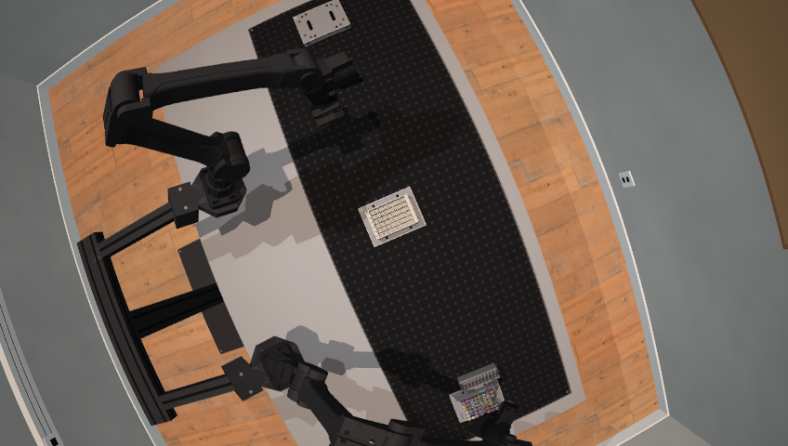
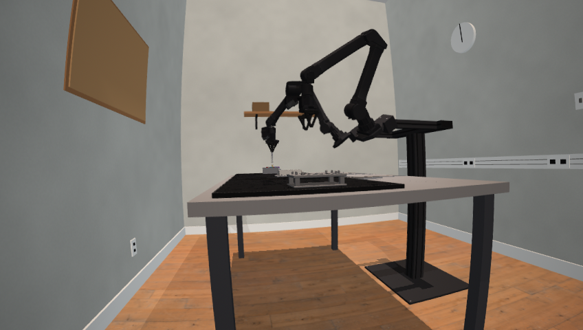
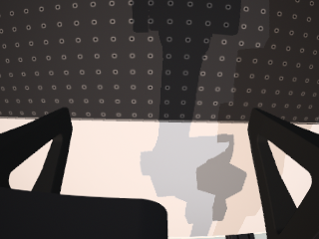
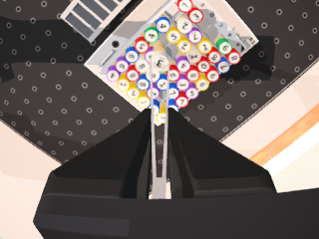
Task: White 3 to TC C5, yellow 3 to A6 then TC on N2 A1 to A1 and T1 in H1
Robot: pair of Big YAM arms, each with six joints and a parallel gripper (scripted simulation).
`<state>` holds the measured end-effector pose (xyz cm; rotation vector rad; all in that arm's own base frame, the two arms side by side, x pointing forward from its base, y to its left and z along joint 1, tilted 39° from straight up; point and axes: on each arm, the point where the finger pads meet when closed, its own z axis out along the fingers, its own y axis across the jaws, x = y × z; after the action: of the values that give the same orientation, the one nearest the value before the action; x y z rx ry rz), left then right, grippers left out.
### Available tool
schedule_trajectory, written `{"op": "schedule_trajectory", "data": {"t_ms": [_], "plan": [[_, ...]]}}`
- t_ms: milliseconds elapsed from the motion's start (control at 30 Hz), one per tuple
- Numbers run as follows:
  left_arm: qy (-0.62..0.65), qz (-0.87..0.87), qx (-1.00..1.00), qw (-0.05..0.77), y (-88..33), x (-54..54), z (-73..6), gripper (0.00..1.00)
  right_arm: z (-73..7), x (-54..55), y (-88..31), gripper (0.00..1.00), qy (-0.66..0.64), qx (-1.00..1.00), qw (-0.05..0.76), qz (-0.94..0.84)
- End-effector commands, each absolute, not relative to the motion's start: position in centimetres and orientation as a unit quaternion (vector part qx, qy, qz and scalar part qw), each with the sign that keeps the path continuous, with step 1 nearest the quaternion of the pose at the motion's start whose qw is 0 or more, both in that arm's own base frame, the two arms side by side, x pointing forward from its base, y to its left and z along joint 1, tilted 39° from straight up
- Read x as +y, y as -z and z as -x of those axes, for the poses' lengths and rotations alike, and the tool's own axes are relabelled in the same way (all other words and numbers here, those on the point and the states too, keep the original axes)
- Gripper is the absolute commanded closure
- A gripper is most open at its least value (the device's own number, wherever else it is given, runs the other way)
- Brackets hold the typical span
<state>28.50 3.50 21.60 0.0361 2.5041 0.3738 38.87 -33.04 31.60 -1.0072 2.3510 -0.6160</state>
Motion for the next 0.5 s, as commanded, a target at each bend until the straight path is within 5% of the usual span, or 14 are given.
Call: {"op": "schedule_trajectory", "data": {"t_ms": [0,467], "plan": [[-0.141,-0.019,0.939,0.313,-22.9,3.4,-29.0,0.00,-38.3,-33.5,-35.8,0.91,0.259,0.853,0.261,0.370],[-0.141,-0.019,0.939,0.313,-22.9,3.4,-29.0,0.00,-38.5,-33.5,-34.3,0.91,0.238,0.861,0.254,0.372]]}}
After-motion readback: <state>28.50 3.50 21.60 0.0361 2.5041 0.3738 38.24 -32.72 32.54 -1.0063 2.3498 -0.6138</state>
